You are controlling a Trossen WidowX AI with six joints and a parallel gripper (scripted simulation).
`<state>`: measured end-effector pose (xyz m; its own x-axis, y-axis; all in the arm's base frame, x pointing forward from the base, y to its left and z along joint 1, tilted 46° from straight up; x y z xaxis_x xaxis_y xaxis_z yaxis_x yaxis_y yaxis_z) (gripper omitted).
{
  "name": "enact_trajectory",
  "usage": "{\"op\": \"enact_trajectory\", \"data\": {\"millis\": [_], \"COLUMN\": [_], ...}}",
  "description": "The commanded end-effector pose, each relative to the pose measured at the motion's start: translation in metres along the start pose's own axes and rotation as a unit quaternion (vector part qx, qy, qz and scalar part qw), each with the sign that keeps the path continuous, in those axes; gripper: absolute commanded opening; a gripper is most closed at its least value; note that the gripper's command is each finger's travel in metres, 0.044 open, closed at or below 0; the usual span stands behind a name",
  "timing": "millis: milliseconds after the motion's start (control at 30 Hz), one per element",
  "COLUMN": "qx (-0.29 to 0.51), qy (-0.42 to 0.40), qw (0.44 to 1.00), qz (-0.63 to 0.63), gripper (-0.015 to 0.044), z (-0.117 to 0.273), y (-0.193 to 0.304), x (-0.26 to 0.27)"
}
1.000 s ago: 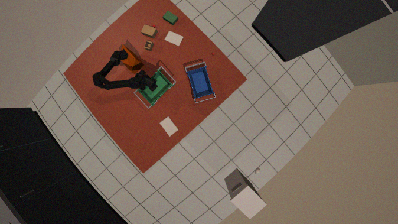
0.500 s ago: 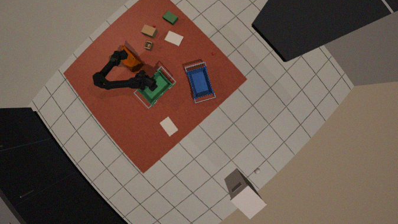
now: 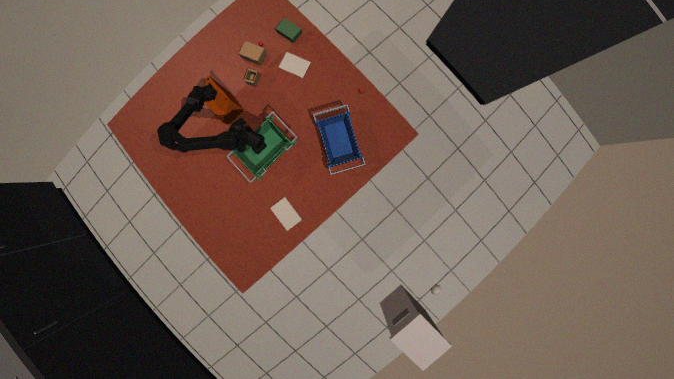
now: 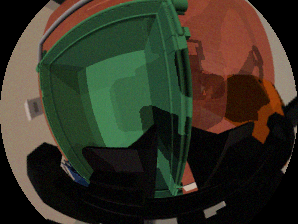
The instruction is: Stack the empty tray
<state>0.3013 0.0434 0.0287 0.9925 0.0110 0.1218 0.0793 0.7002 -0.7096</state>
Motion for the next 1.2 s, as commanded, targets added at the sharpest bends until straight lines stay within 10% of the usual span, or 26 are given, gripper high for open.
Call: {"op": "enact_trajectory", "data": {"millis": [0,633,1167], "qx": [-0.002,-0.002,0.003], "qy": [0.007,0.007,0.006], "qw": [1.0,1.0,1.0], "qz": [0.005,0.005,0.004], "gripper": [0.0161,0.044,0.044], "z": [-0.004,-0.004,0.049], "y": [-0.001,-0.001,0.003], "x": [-0.002,-0.002,0.004]}}
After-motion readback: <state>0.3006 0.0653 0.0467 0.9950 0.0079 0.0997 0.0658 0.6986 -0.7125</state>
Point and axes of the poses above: the point midway between the two fingers, 35 mm back from their tips, its own z axis back along the fingers, its own x axis across the jaws, y = z × x, the point moved 7 cm from there along z, back along the fingers, and after that the axes turned 8 degrees about -z, right-handed, at the moved point
